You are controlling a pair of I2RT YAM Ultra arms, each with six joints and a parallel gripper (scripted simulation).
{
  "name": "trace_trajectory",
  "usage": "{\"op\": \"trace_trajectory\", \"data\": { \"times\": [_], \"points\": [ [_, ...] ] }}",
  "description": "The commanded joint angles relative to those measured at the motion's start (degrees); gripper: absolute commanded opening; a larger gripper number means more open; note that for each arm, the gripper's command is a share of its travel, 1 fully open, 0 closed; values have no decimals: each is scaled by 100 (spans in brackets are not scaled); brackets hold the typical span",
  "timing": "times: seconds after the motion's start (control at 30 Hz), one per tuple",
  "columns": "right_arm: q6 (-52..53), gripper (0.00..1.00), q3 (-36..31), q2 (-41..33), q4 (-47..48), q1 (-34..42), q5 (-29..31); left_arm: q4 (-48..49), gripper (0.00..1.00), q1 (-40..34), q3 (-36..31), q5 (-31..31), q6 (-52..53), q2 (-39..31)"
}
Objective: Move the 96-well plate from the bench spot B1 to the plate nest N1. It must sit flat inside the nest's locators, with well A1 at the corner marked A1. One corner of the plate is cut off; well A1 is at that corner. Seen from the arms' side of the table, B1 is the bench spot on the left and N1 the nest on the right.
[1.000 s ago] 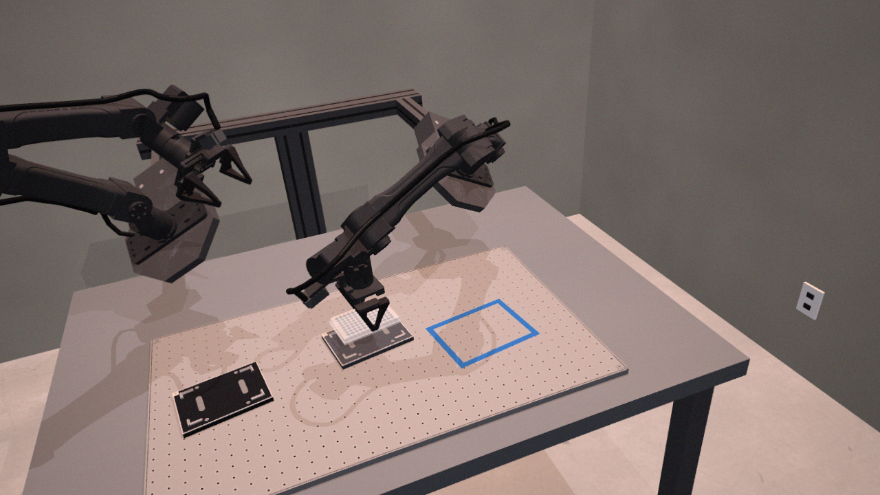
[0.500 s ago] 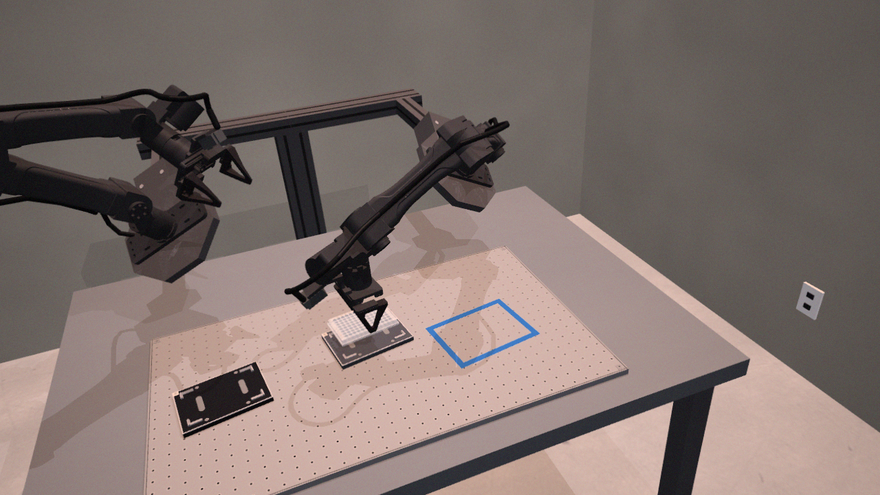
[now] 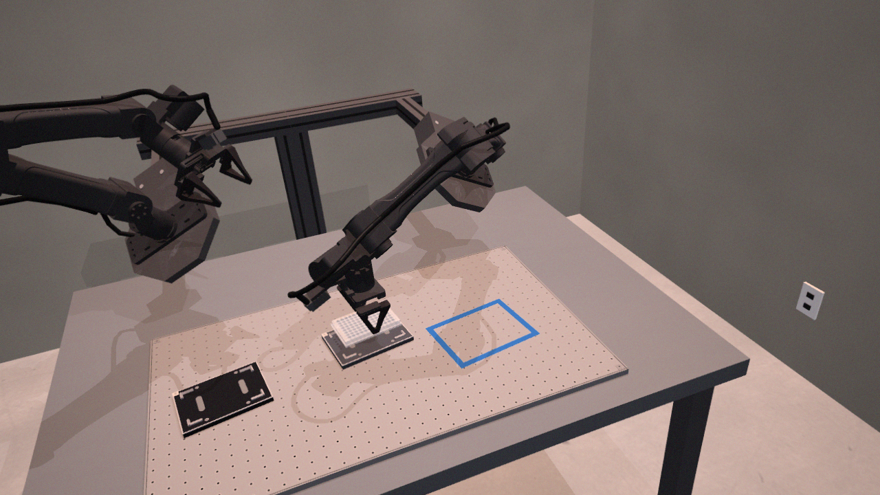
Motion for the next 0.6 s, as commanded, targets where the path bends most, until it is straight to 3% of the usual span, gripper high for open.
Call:
{"op": "trace_trajectory", "data": {
  "times": [0.0, 0.57],
  "points": [
    [41, 100, 142, 118, -101, 39, 24, 77, 79, -145, 8, 9, 33, -108],
    [41, 100, 142, 118, -101, 39, 24, 317, 79, -63, -30, -44, 179, 66]
  ]
}}
